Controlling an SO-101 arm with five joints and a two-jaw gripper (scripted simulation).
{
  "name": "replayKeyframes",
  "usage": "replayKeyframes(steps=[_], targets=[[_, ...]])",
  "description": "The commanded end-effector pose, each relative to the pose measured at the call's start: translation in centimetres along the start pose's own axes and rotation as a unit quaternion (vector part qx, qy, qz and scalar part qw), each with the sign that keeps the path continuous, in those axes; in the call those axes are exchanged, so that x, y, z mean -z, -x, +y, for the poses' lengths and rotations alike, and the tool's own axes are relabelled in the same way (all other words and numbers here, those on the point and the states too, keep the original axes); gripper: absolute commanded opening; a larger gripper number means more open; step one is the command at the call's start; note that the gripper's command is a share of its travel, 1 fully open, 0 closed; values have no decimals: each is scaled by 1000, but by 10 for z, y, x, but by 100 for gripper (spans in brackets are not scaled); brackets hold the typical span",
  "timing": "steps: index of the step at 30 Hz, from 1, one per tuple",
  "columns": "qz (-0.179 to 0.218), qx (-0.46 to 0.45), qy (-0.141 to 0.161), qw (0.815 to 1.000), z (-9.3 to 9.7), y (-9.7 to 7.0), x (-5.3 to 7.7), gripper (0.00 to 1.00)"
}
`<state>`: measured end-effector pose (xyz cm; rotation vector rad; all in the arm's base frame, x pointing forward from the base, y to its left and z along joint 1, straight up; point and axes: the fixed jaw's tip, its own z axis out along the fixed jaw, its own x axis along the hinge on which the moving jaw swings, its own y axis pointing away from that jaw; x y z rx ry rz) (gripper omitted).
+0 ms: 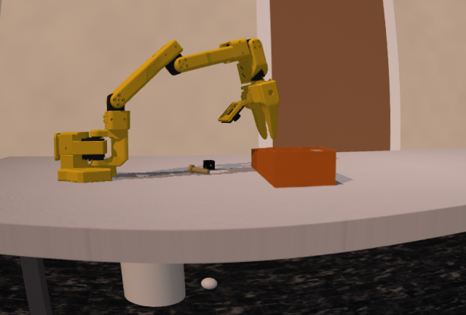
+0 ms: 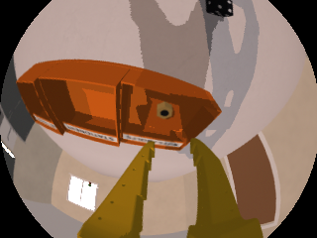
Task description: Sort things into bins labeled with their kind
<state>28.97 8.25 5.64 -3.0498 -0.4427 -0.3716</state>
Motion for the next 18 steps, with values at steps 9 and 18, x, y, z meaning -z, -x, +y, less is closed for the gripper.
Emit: replayKeyframes(steps=[9,18], targets=[[34,-45,-2,998,2,-7,19,17],[25,-109,-3,994,2,-3,20,18]])
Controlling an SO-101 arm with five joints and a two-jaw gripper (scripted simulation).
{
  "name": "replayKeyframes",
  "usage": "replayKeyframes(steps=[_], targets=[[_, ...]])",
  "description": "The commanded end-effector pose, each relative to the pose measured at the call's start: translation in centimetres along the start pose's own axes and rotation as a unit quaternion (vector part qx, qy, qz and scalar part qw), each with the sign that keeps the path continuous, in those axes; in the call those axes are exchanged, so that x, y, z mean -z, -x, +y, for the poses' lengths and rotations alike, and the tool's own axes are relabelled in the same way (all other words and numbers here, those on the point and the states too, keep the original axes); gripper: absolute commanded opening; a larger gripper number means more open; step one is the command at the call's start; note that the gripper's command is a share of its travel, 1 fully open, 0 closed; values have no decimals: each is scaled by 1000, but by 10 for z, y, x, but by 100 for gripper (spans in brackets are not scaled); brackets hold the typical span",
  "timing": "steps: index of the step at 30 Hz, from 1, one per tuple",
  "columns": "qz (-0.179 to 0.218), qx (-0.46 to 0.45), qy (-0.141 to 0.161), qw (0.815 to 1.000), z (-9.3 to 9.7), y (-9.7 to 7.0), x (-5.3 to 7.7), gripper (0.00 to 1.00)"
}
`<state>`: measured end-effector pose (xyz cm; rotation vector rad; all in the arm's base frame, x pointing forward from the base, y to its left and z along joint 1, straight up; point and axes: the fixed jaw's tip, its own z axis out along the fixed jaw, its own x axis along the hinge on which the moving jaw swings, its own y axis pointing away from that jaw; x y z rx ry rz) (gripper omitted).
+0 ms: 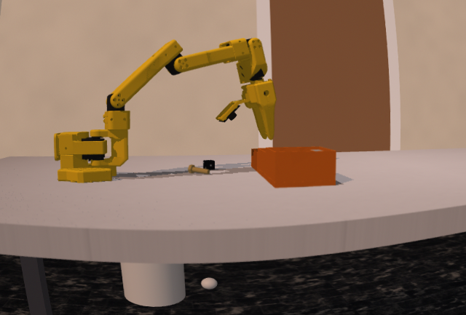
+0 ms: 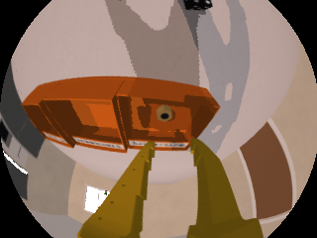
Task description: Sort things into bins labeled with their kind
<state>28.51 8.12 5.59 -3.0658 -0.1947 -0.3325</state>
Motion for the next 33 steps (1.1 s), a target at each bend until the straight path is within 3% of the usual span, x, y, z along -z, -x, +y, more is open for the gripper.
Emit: replayKeyframes(steps=[1,12,24,33], targets=[[34,-37,-7,999,1,-7,20,18],[20,-133,-6,991,1,0,20,18],[2,-271,-1,963,2,10,22,18],[-15,-414,10,910,2,21,23,18]])
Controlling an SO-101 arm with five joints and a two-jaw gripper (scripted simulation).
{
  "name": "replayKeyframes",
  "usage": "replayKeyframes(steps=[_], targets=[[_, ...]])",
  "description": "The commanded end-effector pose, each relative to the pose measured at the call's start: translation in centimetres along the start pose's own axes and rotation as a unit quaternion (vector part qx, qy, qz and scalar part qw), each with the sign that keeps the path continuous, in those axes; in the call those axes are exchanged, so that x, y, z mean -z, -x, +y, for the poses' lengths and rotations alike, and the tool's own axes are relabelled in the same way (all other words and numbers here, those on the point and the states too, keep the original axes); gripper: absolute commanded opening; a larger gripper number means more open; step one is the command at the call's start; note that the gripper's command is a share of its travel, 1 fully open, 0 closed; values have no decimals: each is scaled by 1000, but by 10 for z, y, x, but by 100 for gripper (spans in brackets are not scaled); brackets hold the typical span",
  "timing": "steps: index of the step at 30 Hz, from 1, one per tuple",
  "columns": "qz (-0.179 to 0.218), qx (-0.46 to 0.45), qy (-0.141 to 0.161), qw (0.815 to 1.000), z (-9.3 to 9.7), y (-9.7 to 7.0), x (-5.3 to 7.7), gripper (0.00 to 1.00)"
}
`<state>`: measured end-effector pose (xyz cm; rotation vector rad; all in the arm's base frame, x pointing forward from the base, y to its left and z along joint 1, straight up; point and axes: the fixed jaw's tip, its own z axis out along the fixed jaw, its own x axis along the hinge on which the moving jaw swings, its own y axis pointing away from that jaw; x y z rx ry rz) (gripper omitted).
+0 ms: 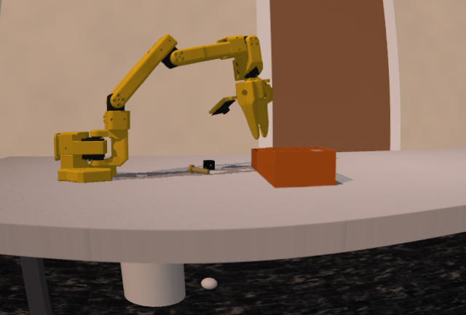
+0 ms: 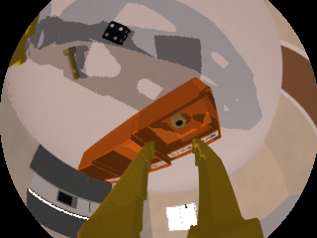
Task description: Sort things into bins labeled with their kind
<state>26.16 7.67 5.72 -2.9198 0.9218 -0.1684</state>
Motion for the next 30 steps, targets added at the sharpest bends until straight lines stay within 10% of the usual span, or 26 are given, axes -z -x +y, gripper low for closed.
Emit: replayKeyframes(steps=[1,14,30], targets=[[13,-76,-20,997,1,0,17,19],[-2,-287,5,958,11,12,18,19],[-4,-552,45,833,25,28,20,20]])
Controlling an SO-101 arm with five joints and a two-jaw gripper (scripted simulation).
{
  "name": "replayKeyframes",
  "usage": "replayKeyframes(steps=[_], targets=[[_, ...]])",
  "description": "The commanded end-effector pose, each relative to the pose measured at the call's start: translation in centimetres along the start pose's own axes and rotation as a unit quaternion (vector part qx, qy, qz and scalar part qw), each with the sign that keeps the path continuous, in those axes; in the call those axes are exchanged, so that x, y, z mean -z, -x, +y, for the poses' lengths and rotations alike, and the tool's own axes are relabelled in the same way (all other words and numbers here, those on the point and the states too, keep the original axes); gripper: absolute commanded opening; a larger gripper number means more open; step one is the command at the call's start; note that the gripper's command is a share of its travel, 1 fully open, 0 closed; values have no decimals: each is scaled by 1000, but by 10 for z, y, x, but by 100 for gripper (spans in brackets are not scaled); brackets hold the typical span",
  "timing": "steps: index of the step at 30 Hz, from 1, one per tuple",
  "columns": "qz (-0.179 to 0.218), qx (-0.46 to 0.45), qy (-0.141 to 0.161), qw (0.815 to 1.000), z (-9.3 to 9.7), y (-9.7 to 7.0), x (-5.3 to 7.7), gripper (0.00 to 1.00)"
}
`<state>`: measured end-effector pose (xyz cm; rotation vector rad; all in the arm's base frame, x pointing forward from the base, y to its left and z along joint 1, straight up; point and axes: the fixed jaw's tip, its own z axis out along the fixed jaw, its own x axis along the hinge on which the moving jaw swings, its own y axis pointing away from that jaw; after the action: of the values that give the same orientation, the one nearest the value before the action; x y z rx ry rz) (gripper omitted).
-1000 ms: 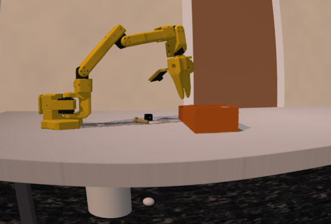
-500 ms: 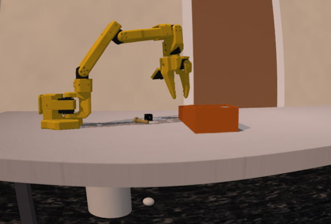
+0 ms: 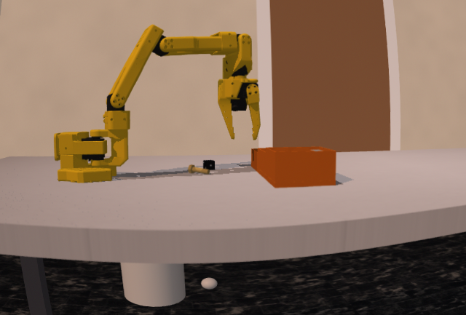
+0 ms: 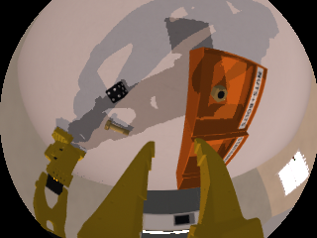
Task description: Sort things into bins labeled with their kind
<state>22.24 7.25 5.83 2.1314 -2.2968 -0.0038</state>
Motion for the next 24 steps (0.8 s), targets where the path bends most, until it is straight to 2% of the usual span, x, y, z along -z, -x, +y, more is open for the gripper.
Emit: replayKeyframes(steps=[1,5,10,12,18,24], targets=[[-11,-89,-20,996,2,-1,13,20],[-7,-174,-10,985,8,-2,13,20],[1,-275,2,961,16,-4,12,20],[1,-275,2,961,16,-4,12,20],[8,-390,10,921,22,-5,10,20],[17,-493,14,869,28,-7,9,21]])
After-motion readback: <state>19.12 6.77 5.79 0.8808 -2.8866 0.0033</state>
